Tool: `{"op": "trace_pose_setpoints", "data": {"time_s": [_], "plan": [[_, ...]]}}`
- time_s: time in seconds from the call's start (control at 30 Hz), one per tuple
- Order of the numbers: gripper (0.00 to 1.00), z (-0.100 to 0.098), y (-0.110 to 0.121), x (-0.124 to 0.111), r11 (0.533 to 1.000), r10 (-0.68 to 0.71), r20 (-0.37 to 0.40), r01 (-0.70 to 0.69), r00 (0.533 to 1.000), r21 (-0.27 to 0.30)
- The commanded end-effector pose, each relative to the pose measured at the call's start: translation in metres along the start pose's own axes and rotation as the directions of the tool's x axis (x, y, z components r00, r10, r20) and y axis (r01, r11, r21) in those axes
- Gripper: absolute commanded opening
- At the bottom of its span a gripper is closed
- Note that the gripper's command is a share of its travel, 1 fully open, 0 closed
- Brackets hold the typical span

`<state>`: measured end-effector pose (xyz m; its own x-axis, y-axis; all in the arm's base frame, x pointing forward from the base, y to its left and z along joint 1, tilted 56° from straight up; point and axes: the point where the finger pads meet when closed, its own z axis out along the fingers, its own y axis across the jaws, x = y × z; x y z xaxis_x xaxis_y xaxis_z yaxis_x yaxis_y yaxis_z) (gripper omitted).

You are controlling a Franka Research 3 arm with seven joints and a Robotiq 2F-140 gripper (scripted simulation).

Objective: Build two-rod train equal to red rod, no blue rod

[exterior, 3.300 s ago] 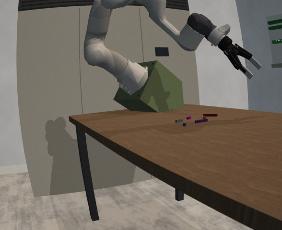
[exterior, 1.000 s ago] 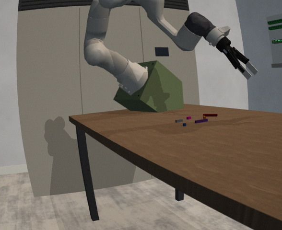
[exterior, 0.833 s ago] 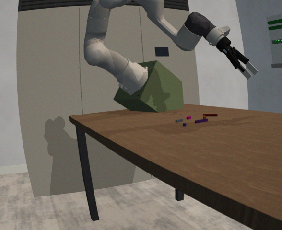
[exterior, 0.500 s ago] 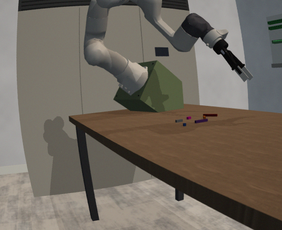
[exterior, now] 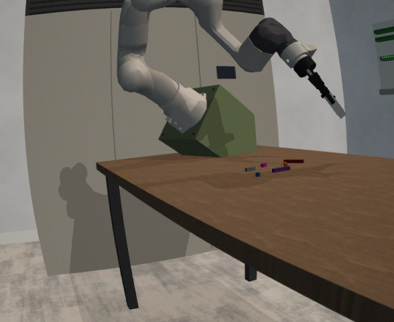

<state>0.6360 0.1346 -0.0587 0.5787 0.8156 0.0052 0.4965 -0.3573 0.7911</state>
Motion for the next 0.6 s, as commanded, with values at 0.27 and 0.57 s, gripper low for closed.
{"op": "trace_pose_setpoints", "data": {"time_s": [0.27,0.57], "plan": [[1.00,0.000,0.009,-0.021,0.969,-0.247,0.088,0.246,0.965,0.021],[1.00,-0.001,0.012,-0.035,0.941,-0.338,0.120,0.336,0.933,0.042]]}}
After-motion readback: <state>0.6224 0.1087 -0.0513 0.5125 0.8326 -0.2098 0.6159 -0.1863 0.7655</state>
